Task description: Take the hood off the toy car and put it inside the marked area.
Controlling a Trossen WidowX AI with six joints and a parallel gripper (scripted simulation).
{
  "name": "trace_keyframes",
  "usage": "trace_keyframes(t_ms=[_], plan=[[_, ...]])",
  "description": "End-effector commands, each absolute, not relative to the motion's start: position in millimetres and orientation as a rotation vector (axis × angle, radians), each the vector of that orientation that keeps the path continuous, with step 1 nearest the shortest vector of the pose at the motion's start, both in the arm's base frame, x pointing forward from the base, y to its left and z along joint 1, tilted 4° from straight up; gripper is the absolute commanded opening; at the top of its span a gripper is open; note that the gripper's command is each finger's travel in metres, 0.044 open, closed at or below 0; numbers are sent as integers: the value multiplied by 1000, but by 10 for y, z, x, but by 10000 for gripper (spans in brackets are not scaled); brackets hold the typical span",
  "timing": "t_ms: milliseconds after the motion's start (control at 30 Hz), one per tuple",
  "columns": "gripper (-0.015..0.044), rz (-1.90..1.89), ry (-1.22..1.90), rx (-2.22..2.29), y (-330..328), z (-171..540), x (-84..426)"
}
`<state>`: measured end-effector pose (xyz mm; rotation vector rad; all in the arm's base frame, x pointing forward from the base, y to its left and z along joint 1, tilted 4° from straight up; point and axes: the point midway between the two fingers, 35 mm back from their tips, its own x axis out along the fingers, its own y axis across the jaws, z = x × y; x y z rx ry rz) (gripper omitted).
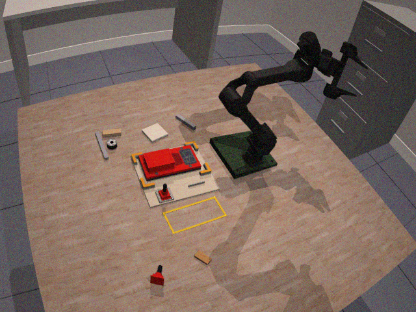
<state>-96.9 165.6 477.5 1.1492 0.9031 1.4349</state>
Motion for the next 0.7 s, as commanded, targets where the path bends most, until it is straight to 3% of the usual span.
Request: trace_keyframes(t_ms=[0,300,667], plan=[[440,1435,899,1148,1659,4776,-970],[440,1418,614,1036,2003,4824,-982],[440,1237,279,713,2647,4655,-590]])
